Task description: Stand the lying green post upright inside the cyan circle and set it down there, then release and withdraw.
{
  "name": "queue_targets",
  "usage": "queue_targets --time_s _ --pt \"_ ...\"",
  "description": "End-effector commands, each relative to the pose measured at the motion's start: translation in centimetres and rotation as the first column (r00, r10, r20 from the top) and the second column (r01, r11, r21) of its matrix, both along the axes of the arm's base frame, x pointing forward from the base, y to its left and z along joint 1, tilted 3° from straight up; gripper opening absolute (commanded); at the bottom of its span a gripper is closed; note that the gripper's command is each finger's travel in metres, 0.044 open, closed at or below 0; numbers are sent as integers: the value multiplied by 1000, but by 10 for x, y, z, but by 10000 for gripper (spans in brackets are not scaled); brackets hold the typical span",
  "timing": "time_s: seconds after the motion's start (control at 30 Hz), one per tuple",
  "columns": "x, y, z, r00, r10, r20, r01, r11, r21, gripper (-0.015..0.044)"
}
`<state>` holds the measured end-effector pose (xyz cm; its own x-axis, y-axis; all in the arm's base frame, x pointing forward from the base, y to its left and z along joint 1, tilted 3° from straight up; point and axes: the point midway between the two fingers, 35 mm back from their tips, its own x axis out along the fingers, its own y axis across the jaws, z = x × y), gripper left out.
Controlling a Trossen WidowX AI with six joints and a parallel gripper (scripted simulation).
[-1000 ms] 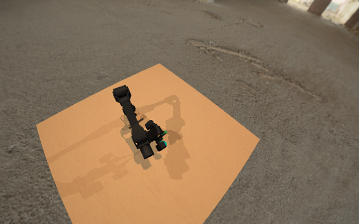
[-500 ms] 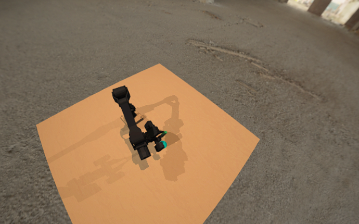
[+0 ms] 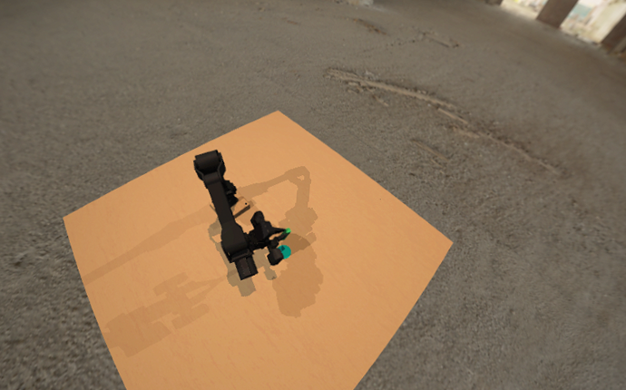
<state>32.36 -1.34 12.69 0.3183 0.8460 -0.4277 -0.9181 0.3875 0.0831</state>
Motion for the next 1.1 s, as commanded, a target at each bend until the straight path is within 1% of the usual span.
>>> queue_targets --time_s 0.0,1.07 --pt "0 -2 0 1000 -13 24 12 1000 28 23" --pt "-1 -16 13 972 -125 198 87 978 189 23"
